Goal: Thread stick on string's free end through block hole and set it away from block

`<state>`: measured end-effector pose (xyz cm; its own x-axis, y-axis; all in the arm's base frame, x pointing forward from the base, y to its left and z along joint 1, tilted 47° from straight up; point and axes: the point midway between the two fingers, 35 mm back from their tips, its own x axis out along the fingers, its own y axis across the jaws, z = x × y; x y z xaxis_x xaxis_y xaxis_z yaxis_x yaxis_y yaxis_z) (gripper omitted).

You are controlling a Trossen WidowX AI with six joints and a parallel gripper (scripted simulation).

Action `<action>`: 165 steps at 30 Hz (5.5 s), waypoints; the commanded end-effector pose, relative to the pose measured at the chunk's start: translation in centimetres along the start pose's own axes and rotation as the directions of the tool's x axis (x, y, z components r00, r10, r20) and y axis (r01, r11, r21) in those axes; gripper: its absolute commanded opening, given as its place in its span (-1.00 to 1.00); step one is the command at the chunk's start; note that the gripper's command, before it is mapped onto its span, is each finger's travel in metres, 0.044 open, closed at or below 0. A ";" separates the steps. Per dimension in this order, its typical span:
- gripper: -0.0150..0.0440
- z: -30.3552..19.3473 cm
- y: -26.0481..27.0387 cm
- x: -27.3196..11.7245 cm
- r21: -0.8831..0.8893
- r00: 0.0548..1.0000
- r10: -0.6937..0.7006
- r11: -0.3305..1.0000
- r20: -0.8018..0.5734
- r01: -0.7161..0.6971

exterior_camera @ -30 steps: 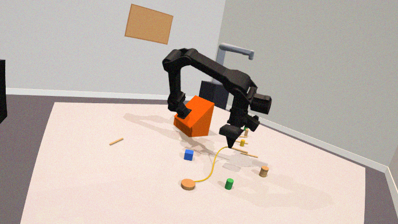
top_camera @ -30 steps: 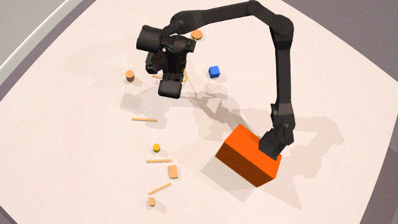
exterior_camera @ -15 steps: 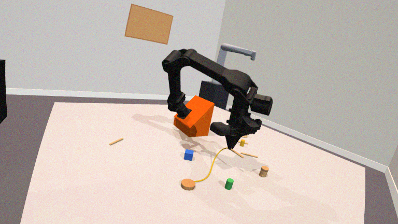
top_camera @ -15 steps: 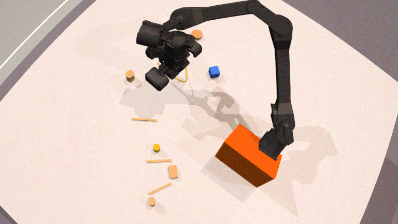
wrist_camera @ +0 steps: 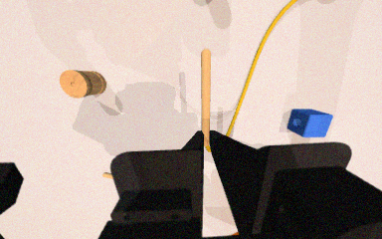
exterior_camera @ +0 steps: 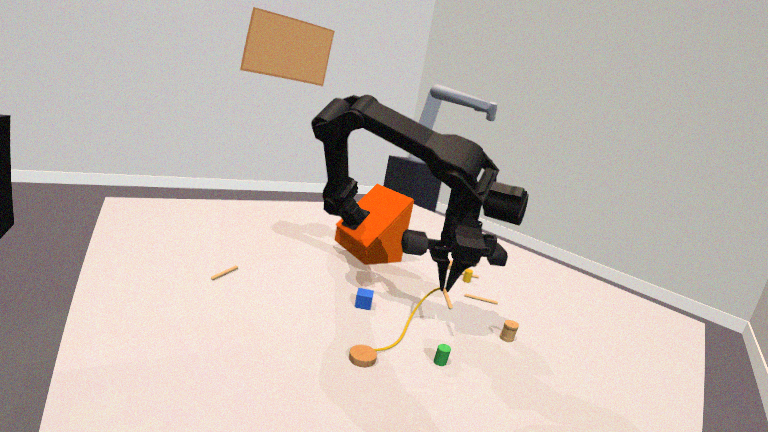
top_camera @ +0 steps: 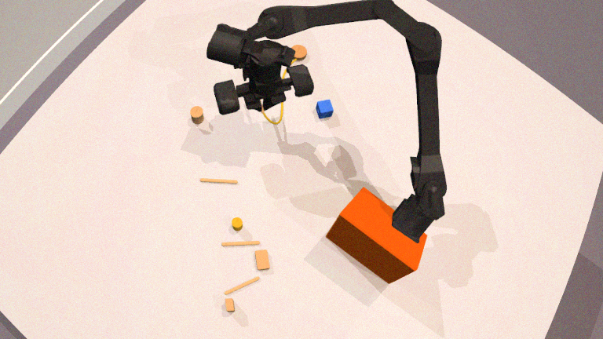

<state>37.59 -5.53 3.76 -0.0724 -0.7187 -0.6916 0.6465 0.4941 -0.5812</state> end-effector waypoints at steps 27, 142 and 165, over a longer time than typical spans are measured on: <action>-0.49 2.9 -1.0 0.2 0.901 1.000 -0.009 0.434 0.003 0.002; -0.49 2.3 5.0 2.6 0.999 1.000 0.000 -0.050 0.004 -0.004; -0.49 0.3 4.0 4.4 0.999 1.000 -0.006 -0.049 0.004 -0.004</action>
<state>40.53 -6.58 -1.23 -0.0696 -0.7209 -0.6895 0.7237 -0.5122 0.4624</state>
